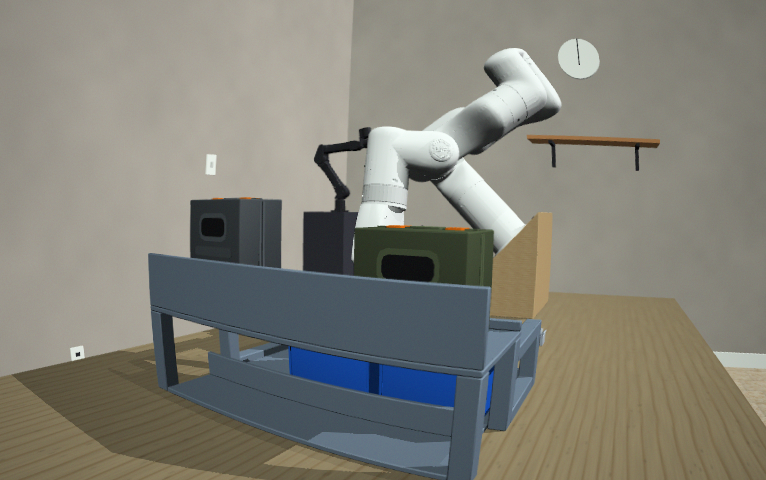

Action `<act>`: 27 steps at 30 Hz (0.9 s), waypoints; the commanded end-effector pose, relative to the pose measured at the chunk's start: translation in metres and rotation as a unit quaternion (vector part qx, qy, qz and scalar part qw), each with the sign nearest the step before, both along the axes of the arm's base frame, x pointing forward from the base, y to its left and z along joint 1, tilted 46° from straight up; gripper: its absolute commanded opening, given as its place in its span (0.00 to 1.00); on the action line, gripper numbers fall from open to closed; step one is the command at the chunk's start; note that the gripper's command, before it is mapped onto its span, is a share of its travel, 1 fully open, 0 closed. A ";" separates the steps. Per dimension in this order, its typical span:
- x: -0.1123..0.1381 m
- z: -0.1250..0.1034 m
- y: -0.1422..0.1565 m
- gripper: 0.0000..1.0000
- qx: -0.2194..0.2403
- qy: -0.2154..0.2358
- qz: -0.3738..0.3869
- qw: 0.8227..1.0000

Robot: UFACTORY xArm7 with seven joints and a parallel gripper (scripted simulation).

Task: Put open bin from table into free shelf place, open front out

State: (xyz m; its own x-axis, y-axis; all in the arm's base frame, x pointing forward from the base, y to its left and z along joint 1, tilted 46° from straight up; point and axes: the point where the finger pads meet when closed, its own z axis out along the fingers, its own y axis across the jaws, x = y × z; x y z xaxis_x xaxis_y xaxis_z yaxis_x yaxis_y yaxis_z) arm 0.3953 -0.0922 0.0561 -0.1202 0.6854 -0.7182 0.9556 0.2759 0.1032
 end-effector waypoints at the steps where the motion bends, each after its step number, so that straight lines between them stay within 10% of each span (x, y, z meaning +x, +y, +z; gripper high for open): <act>1: 0.001 0.000 0.001 0.00 0.001 -0.001 0.001 1.000; 27: 0.001 0.000 0.001 0.00 -0.003 0.020 -0.020 1.000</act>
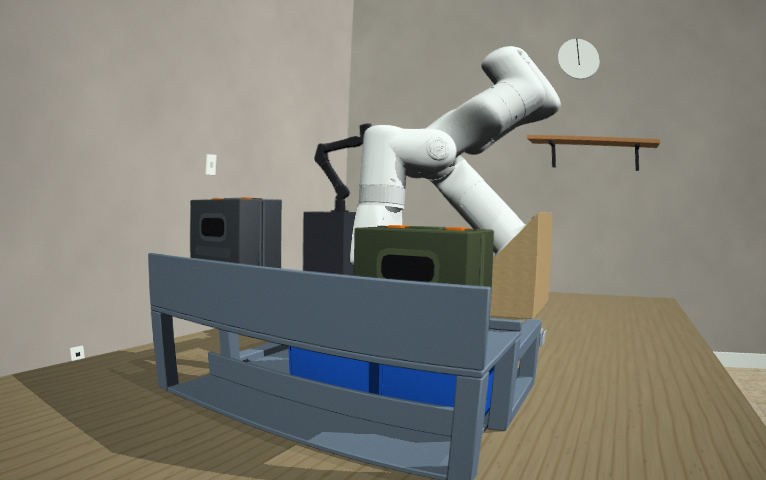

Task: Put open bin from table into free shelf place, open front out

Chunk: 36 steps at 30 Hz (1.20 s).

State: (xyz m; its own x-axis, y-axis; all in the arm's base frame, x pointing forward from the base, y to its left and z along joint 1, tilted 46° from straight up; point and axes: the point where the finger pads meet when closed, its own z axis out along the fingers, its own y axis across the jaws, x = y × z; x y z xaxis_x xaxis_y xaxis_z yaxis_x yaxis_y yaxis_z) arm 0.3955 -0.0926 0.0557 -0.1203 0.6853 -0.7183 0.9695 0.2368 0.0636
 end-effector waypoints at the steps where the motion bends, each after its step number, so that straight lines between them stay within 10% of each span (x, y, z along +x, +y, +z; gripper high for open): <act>1: 0.001 0.001 0.001 0.00 0.000 0.000 0.000 1.000; 36: 0.001 0.001 0.001 0.00 -0.005 0.030 -0.031 0.999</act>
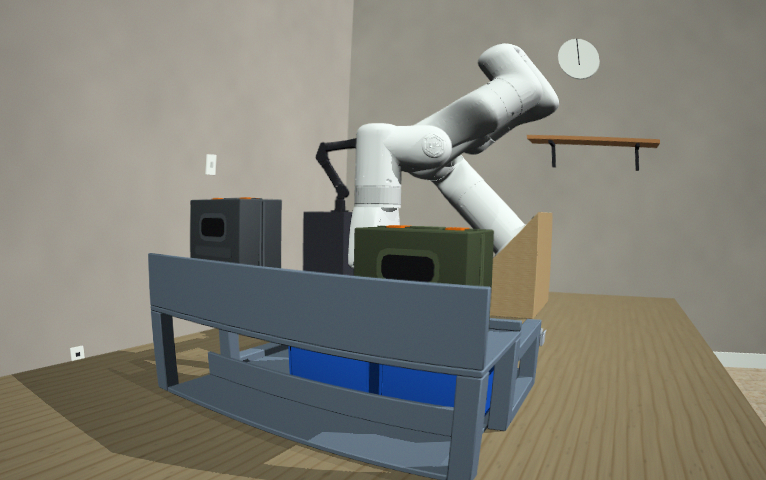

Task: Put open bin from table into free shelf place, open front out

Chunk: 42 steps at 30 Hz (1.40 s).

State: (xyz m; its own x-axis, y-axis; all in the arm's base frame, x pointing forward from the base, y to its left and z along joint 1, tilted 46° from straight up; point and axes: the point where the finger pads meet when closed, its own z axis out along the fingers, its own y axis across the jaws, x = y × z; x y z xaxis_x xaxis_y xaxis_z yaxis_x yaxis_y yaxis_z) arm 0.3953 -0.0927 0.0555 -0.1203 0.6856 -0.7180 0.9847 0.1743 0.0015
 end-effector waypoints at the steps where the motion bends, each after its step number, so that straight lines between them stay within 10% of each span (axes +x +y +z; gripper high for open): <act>1: 0.001 0.001 0.001 0.00 0.001 -0.001 0.001 1.000; 42: 0.030 0.001 0.006 0.00 0.000 -0.001 0.001 1.000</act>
